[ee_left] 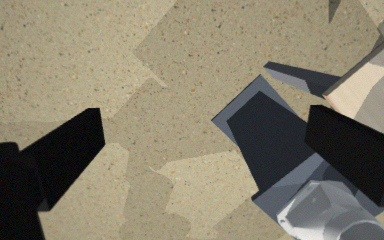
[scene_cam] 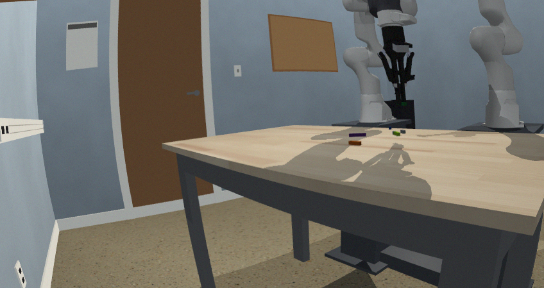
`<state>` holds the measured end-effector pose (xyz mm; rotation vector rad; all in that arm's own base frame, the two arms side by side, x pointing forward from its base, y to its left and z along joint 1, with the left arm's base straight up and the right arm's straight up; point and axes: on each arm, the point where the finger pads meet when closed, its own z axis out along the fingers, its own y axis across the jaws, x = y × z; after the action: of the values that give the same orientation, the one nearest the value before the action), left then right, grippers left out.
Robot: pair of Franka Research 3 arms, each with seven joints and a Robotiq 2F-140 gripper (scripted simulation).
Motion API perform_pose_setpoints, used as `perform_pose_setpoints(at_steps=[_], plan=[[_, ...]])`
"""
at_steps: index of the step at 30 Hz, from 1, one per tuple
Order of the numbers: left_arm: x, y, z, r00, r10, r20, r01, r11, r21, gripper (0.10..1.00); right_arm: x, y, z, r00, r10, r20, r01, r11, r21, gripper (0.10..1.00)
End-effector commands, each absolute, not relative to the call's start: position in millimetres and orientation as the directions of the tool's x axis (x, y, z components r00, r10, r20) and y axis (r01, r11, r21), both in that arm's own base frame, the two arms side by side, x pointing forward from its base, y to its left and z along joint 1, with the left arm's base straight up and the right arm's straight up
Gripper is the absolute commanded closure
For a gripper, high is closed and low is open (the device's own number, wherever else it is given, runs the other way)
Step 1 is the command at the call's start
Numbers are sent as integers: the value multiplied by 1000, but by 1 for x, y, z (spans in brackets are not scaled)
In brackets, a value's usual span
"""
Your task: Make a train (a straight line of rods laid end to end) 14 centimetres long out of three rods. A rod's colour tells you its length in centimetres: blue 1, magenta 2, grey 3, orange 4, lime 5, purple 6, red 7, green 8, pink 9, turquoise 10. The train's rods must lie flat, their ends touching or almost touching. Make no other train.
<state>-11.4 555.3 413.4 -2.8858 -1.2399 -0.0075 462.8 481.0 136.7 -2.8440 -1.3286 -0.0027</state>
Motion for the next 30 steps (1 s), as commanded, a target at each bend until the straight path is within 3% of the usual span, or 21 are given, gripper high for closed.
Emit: perform_pose_setpoints(at_steps=[1,30], plan=[[-13,554,413,690,724,0,724,-690,0,98,463,480,134,629,777,0,777,-629,0,974],[-13,554,413,690,724,0,724,-690,0,98,464,480,49,629,777,0,777,-629,0,974]])
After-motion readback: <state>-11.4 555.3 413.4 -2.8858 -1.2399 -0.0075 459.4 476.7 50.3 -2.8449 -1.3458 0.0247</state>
